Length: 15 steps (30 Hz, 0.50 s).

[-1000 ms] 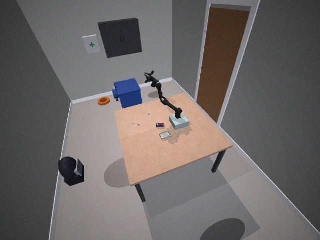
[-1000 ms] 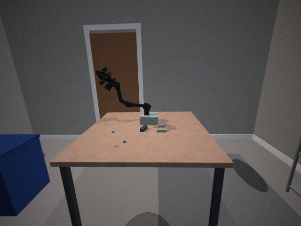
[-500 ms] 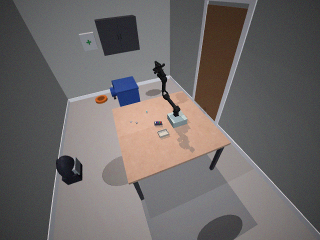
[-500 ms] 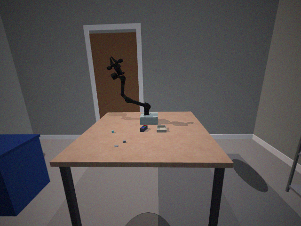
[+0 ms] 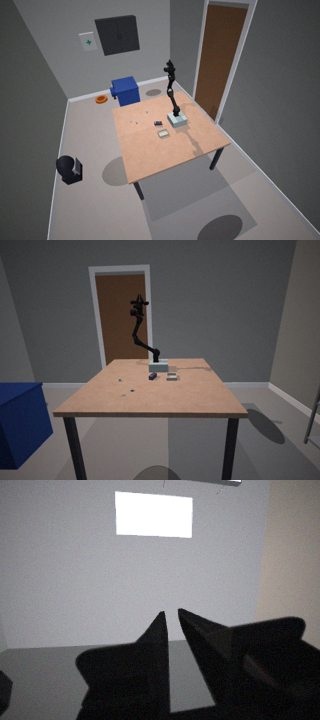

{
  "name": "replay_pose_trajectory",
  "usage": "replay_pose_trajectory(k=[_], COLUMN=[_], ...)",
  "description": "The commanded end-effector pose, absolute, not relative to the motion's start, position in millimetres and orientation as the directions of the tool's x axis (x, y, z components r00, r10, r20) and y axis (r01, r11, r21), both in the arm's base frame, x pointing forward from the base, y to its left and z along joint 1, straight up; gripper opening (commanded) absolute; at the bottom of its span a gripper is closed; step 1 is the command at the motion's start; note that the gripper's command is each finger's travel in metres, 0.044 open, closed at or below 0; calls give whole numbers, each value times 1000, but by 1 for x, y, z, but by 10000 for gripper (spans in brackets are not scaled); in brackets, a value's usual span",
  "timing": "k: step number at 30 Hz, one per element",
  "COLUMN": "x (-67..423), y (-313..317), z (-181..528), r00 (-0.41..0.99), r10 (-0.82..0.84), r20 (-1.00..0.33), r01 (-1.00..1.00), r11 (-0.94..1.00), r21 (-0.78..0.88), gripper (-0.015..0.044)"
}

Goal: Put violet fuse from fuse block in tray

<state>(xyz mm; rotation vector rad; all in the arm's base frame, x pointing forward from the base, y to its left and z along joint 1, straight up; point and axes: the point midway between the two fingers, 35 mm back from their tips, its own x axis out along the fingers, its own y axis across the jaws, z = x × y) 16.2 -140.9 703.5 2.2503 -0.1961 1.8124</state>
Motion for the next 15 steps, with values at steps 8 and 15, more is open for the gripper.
replay_pose_trajectory(k=[8, 15], x=[45, 102], y=[44, 127], z=[685, 642], r00=[346, 509], r10=[420, 545], r20=[839, 666], r01=[-724, -808], r11=[-449, 37], r21=[523, 588], gripper=[64, 64])
